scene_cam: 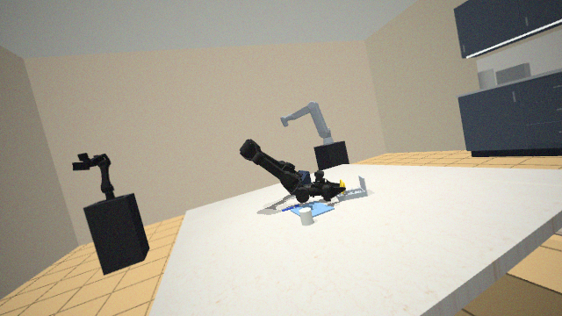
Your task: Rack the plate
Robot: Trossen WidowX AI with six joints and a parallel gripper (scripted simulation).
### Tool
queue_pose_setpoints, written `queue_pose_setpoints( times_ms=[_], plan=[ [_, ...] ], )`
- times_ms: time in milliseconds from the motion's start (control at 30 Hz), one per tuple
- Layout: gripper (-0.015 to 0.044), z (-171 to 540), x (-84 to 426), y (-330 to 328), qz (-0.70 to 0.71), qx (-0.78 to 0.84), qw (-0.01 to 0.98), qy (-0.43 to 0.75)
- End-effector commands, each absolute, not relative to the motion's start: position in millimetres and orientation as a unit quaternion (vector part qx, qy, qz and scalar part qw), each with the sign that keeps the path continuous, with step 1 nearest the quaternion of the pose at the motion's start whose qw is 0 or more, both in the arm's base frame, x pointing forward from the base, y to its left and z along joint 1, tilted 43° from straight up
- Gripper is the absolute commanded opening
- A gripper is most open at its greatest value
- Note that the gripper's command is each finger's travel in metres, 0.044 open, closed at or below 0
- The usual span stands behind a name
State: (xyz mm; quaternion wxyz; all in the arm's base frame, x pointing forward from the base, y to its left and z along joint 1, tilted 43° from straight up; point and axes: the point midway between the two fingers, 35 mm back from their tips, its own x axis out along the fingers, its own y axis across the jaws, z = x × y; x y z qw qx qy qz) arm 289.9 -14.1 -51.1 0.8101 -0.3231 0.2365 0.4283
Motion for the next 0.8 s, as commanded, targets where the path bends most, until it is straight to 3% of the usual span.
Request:
queue_pose_setpoints(
  times_ms=[0, 400, 767],
  plan=[
    [0.0079, -51.2, 289.8, -14.1, 0.428, -0.323, 0.810, 0.237],
    [0.0394, -51.2, 289.8, -14.1, 0.428, -0.323, 0.810, 0.237],
    [0.0400, -21.5, 298.8, 11.1, 0.432, -0.326, 0.806, 0.240]
  ],
)
